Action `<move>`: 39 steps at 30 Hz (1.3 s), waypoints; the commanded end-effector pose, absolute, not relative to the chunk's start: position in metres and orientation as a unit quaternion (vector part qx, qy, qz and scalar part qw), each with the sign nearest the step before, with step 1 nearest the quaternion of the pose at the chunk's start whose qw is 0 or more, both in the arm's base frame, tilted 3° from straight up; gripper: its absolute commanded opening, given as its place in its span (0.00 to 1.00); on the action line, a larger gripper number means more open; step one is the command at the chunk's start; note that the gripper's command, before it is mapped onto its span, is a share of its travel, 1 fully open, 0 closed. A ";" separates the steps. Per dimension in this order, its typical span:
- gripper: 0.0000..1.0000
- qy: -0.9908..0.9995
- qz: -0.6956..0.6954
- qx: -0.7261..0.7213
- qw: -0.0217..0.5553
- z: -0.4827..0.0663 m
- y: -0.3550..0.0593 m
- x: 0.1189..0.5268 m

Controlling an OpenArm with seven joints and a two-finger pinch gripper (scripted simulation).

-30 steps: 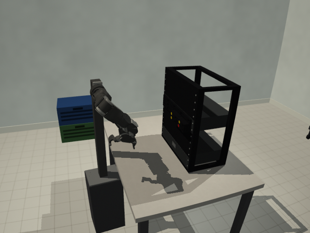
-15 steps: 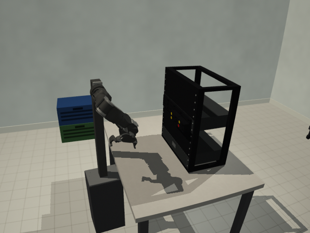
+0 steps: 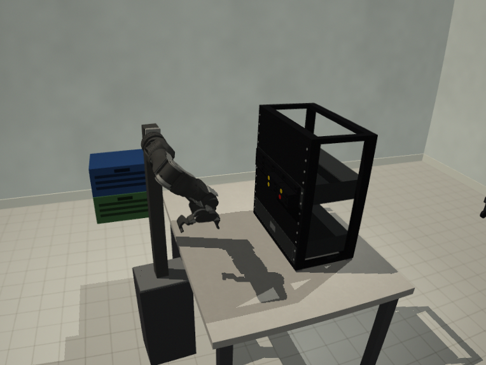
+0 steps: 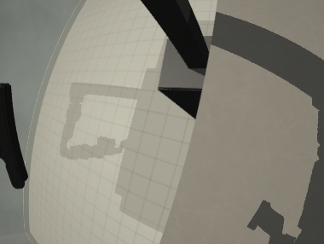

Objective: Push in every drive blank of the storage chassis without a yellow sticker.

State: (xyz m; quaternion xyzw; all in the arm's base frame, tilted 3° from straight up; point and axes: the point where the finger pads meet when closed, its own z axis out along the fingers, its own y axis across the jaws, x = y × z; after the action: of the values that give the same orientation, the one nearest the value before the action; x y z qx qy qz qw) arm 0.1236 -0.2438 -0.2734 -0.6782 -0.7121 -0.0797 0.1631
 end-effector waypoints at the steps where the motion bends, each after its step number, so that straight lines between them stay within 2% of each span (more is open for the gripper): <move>1: 1.00 -0.714 -0.085 -0.679 0.149 -0.274 -0.245 0.129; 17: 1.00 -0.749 -0.222 -0.624 0.017 -0.289 -0.193 0.193; 20: 1.00 -0.749 -0.230 -0.622 0.009 -0.289 -0.190 0.197; 29: 1.00 -0.714 -0.347 -0.600 -0.099 -0.273 -0.164 0.235; 34: 1.00 -0.678 -0.405 -0.590 -0.166 -0.256 -0.162 0.252; 36: 1.00 -0.678 -0.405 -0.590 -0.166 -0.256 -0.162 0.252; 39: 1.00 -0.653 -0.433 -0.586 -0.209 -0.244 -0.165 0.260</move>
State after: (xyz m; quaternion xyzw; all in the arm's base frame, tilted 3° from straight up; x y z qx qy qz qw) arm 0.2542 -0.1638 -0.2507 -0.5899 -0.6641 -0.4192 -0.1879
